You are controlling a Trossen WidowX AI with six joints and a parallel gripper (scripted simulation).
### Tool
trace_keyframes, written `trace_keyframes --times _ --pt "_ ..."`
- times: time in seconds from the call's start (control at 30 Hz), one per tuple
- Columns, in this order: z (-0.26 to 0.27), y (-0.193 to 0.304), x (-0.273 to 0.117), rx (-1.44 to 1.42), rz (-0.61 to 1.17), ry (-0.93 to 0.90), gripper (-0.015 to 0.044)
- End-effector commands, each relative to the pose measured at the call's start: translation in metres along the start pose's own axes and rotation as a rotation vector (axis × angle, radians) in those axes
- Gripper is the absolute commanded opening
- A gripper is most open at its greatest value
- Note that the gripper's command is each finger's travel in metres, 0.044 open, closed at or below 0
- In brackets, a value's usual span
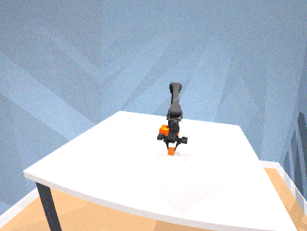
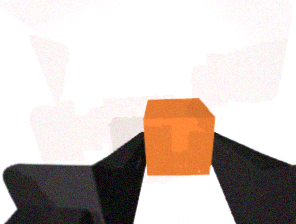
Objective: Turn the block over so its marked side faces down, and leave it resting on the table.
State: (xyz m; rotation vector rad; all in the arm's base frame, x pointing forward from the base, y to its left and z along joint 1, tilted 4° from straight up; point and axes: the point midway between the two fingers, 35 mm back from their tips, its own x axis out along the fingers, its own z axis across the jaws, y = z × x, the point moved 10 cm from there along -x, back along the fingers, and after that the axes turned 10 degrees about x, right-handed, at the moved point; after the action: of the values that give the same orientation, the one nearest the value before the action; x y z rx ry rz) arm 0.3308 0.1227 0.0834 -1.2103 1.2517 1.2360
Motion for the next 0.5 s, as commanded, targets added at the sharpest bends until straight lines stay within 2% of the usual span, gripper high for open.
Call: trace_keyframes --times 0.0,0.13,0.47 --pt "0.000 0.000 -0.011 -0.003 0.001 -0.003 0.0000" --pt "0.000 0.000 -0.030 -0.003 0.001 -0.003 0.0000" --pt "0.000 0.007 -0.025 -0.007 -0.085 -0.015 0.0000"
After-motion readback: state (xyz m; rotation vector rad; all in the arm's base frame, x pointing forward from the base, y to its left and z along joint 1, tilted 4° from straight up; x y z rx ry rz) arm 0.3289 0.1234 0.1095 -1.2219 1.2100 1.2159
